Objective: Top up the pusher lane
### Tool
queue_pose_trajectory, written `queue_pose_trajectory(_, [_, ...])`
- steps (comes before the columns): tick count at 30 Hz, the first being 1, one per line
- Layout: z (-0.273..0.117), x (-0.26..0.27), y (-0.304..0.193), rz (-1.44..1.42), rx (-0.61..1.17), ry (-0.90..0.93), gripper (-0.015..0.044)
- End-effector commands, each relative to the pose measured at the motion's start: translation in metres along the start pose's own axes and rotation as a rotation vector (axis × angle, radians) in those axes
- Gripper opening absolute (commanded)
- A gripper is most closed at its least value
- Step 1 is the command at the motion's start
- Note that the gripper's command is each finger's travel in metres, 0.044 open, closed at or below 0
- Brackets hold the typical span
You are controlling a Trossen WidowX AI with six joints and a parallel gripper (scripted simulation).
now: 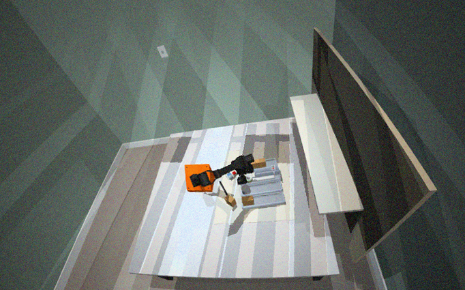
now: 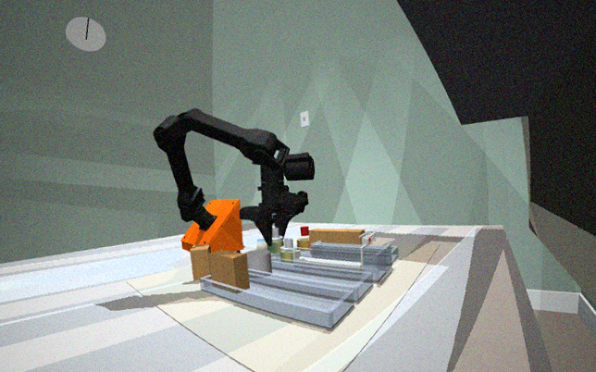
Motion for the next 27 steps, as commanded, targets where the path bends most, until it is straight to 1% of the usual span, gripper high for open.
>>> queue_pose_trajectory(1, [-0.0043, -0.0015, 0.0058, 0.01, -0.026, -0.005, 0.0])
queue_pose_trajectory(27, [-0.0044, -0.0022, 0.0092, 0.01, -0.026, -0.005, 0.0])
Point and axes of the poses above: the point midway between the two fingers, 35 mm back from their tips, its own z axis out along the fingers, its own x axis across the jaws, y = z × x, the point moved 9 cm from there along -z, back along the fingers, and after that the axes turned 10 degrees about -z, right-handed, at the moved point
